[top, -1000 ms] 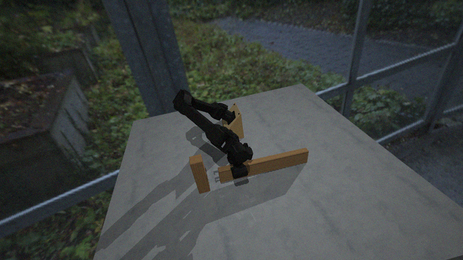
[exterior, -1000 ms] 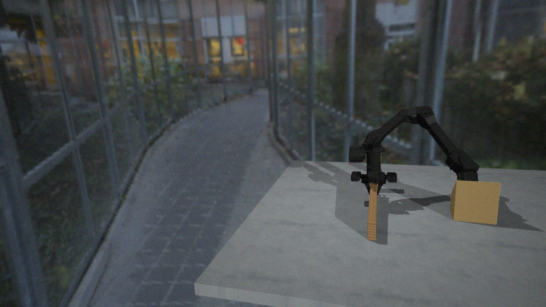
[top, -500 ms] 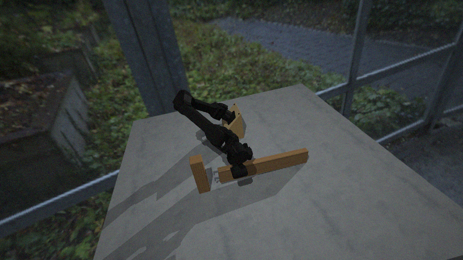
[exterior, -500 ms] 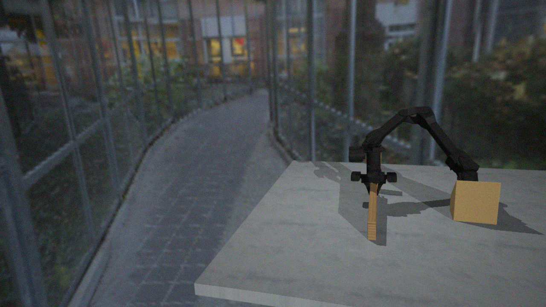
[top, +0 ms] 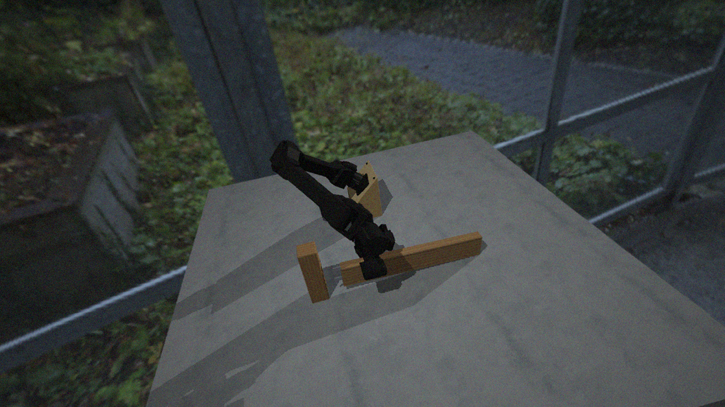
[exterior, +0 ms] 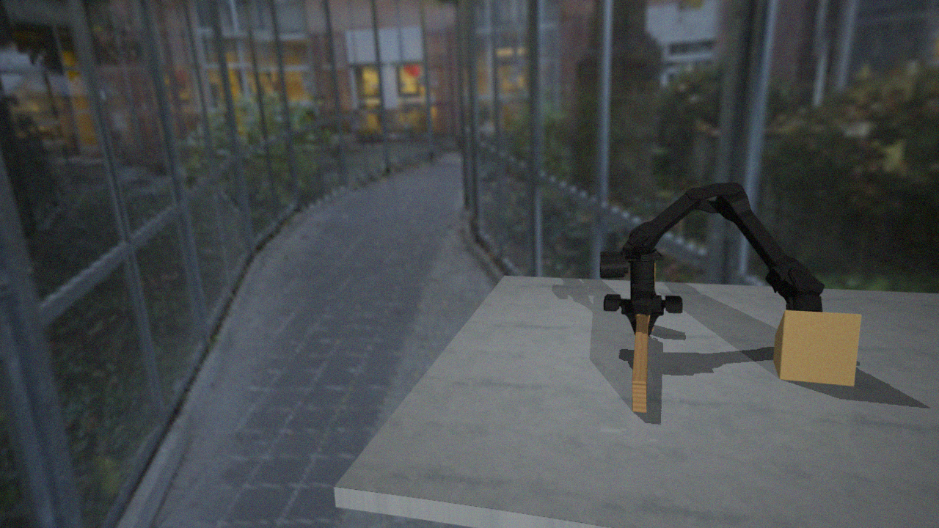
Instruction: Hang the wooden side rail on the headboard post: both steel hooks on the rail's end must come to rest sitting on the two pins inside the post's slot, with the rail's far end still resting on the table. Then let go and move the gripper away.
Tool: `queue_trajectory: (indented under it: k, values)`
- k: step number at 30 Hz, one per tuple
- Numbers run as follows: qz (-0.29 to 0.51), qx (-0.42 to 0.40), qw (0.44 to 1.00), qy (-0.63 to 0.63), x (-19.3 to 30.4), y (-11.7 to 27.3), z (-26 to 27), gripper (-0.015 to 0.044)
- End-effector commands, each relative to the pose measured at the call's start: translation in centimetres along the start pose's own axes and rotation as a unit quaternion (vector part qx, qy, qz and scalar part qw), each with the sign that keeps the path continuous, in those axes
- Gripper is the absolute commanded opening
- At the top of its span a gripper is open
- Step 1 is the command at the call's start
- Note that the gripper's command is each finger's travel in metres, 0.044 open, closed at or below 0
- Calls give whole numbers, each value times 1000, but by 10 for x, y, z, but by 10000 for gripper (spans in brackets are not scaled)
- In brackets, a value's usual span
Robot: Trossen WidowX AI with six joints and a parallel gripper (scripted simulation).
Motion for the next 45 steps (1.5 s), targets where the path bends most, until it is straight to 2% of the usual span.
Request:
queue_trajectory:
  k: [1,45]
  values:
    - [-3,9,1000,-2,2,6,-2,0]
    - [-3,9,1000,-2,6,6,-4,0]
Point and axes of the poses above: the point midway between the two fingers, 35 mm back from their tips, its own y axis back along the fingers, its own z axis across the jaws, x = y × z, the point moved 4 cm from there along y, back along the fingers, and after that the axes turned 14 degrees about -y, right-handed, at the moved point
